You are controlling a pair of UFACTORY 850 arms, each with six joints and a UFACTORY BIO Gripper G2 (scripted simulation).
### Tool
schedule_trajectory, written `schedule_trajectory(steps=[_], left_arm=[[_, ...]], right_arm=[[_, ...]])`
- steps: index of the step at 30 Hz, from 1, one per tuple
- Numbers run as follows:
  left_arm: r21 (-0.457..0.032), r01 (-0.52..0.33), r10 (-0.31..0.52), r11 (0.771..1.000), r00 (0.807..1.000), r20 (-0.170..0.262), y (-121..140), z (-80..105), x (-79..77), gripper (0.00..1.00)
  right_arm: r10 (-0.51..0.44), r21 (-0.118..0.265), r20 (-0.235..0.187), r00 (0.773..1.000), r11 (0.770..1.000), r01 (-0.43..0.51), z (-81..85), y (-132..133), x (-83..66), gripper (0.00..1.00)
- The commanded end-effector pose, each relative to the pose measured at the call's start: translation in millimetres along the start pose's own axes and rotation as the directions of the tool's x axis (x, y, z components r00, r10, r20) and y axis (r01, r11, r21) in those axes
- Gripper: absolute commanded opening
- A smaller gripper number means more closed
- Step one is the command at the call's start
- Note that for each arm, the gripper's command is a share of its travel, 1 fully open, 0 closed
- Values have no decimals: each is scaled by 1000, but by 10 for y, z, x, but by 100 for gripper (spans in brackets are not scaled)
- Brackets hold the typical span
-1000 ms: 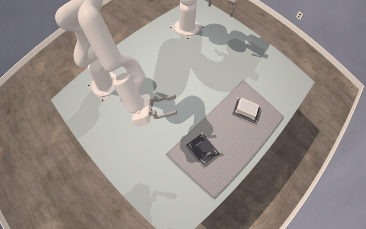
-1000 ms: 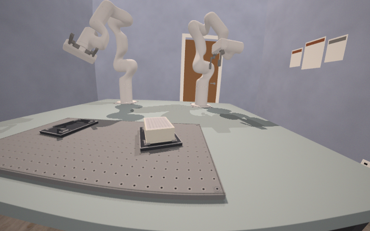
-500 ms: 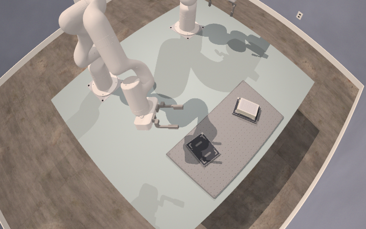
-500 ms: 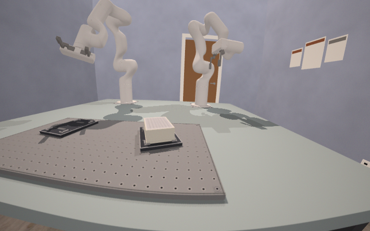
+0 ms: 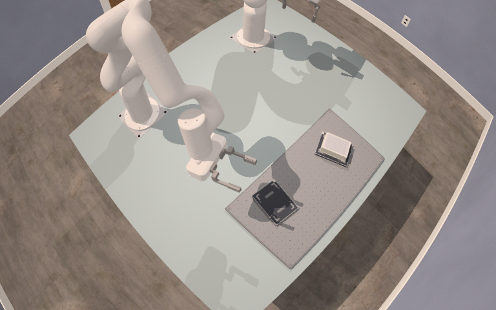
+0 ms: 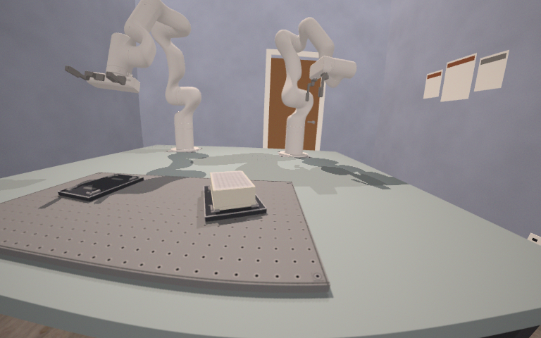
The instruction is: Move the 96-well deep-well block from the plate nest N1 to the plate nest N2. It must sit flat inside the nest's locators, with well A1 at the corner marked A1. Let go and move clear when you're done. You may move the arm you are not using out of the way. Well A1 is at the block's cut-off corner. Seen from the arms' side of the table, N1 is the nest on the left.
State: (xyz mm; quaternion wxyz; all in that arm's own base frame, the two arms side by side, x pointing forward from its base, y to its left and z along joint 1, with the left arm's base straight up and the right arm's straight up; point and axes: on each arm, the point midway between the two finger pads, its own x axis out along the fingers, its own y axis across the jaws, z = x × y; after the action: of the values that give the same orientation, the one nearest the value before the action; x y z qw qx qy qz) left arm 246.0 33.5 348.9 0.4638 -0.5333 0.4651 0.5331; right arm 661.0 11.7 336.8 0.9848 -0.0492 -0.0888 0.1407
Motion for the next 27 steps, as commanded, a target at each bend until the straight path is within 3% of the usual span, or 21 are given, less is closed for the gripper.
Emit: schedule_trajectory(steps=[1,9,22,27], left_arm=[[0,1,-1,1000,1000,0,-4,2,-5,100],[0,1,-1,1000,1000,0,-4,2,-5,100],[0,1,-1,1000,1000,0,-4,2,-5,100],[0,1,-1,1000,1000,0,-4,2,-5,100]], right_arm=[[-88,28,-54,995,996,90,-119,-65,62,37],[-269,72,-187,945,956,286,-395,-120,94,37],[-269,72,-187,945,956,286,-395,-120,94,37],[-106,102,-172,979,987,125,-473,92,199,37]])
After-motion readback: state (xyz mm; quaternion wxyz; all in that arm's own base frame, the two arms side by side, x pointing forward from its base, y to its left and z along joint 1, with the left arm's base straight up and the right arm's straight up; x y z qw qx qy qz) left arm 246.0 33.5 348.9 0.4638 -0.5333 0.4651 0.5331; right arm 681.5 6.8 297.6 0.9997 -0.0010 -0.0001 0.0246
